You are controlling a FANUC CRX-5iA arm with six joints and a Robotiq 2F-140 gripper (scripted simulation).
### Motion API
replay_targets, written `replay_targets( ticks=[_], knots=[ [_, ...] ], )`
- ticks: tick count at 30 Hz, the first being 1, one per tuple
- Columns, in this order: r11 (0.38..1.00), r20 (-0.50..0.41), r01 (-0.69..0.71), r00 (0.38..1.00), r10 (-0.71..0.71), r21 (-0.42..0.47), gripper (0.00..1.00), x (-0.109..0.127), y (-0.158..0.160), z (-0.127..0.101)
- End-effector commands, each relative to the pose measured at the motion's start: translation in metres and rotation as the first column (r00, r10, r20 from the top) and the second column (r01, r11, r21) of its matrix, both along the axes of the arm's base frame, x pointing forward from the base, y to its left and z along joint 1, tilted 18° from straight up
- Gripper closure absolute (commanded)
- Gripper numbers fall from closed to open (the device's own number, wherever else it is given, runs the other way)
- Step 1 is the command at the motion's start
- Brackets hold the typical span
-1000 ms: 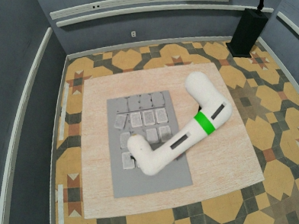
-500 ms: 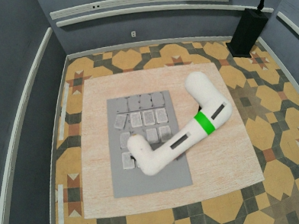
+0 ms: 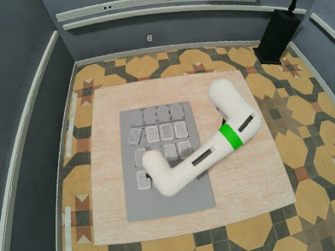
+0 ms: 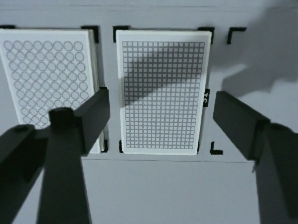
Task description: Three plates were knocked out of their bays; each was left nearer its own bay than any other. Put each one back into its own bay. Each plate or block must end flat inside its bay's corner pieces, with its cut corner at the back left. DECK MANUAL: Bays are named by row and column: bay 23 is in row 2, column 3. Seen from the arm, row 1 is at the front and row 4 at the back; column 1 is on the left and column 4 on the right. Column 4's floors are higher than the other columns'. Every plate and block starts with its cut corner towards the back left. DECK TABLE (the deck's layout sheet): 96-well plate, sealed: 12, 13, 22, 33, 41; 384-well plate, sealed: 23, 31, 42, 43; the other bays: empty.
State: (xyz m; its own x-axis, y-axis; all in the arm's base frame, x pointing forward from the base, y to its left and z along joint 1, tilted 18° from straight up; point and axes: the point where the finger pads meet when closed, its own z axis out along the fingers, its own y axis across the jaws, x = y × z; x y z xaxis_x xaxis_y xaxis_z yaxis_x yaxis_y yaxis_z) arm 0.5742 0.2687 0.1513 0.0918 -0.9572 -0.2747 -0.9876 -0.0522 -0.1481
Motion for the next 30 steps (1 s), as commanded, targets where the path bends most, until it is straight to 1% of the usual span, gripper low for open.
replay_targets(
  ticks=[1, 16, 30],
  knots=[
    [1.000, 0.002, 0.000, 1.000, 0.000, 0.001, 0.30, 0.000, -0.002, 0.007],
    [1.000, 0.002, 0.000, 1.000, 0.000, 0.001, 0.30, -0.002, -0.007, 0.023],
    [1.000, 0.002, 0.000, 1.000, 0.000, 0.001, 0.30, -0.002, -0.007, 0.023]
  ],
)
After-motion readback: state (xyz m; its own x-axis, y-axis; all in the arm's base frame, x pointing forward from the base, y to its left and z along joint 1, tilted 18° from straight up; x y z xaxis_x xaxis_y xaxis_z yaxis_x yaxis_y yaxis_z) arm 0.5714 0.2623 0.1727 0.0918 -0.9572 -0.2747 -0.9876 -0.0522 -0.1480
